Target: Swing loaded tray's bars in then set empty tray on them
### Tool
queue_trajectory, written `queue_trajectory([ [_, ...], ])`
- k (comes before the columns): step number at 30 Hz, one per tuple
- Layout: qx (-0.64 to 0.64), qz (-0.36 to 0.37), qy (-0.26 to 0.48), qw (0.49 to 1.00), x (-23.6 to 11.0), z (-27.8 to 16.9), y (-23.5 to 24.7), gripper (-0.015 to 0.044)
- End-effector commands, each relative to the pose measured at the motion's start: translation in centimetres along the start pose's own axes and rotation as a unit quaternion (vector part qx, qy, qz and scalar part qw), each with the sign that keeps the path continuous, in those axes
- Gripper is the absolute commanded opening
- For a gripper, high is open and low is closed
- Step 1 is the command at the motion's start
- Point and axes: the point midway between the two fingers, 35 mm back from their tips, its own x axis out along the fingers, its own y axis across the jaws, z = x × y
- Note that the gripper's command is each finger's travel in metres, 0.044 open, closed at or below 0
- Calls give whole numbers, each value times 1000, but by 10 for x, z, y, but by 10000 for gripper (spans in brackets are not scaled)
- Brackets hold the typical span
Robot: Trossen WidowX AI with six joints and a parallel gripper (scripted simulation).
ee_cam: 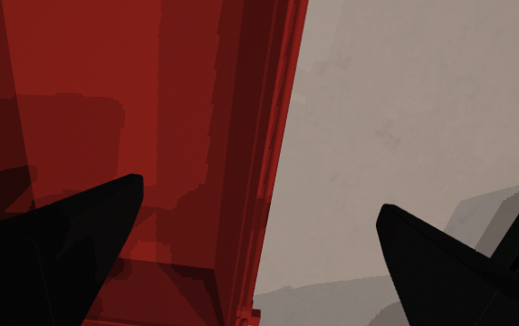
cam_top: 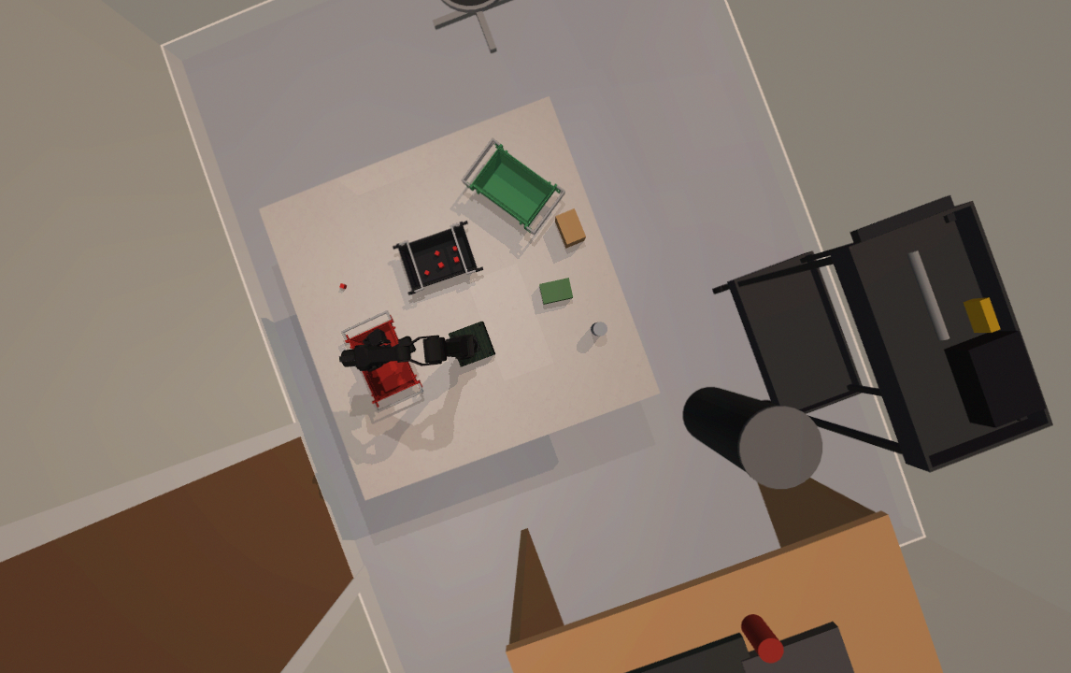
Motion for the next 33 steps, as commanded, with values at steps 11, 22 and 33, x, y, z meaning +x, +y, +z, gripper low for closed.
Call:
queue_trajectory([
  [11,3,-6,4,1000,62,-2,-3,440],
  [22,3,-6,4,1000,77,-3,-5,396],
  [33,3,-6,4,1000,77,-3,-5,243],
])
